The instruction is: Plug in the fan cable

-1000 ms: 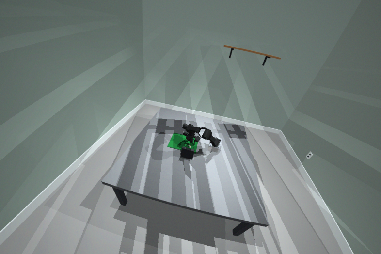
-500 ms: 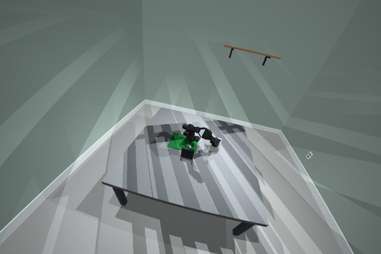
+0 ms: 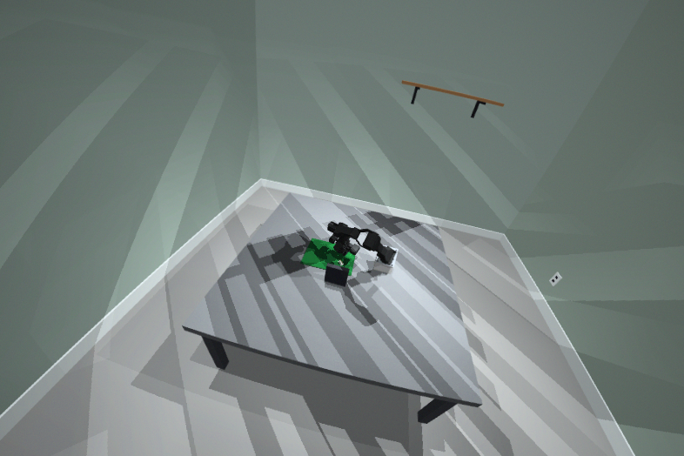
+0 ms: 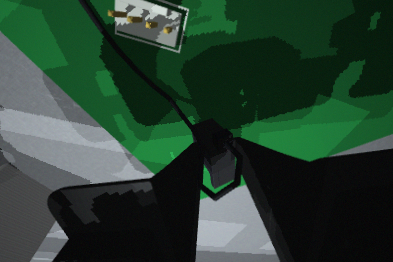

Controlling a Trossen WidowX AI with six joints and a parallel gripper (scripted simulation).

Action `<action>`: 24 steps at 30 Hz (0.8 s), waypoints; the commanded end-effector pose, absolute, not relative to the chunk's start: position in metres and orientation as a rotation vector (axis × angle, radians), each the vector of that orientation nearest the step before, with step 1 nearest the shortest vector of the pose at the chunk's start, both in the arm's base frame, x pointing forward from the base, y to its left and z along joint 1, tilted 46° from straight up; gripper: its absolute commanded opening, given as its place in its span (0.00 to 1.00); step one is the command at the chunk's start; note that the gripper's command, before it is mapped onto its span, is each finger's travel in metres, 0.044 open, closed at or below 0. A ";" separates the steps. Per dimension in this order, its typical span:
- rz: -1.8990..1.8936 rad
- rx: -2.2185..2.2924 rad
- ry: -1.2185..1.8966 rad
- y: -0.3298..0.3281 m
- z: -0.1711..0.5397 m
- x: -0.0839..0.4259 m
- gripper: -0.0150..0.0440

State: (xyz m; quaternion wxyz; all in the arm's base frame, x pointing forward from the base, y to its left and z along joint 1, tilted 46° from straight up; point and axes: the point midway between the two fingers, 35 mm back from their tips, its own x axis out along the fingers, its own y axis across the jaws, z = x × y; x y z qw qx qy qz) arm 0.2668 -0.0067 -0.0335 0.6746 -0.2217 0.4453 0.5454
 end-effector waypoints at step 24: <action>1.226 -0.495 1.008 -0.052 0.009 0.262 0.25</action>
